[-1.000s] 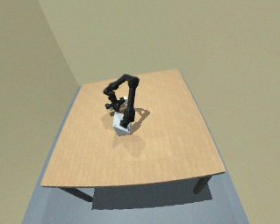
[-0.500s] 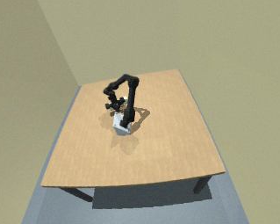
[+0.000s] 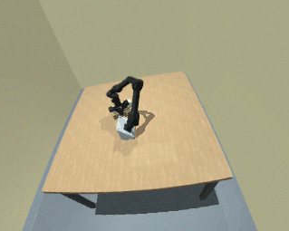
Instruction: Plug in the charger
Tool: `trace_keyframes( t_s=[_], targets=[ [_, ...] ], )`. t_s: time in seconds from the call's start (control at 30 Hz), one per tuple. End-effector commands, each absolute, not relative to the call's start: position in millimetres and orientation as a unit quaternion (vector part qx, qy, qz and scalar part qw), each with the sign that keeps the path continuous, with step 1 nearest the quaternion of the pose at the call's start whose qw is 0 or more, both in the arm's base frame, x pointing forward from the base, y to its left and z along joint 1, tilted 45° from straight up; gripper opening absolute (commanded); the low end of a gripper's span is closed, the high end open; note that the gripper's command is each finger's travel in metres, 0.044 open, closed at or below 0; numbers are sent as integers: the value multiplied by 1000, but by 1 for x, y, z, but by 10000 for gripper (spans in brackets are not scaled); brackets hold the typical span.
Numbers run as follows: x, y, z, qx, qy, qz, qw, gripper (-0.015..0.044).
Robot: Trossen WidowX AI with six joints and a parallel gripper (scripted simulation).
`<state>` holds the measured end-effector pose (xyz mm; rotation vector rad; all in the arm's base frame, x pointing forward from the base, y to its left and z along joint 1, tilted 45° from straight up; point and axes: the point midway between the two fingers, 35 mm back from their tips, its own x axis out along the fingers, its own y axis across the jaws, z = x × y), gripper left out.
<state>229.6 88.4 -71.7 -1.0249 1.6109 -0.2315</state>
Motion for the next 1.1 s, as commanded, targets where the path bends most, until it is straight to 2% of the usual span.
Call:
trace_keyframes(
  t_s=[0.0,1.07],
  targets=[
    [232,89,-71,-441,685,-97,572,0],
    [234,90,-72,-441,685,-97,572,0]
  ],
)
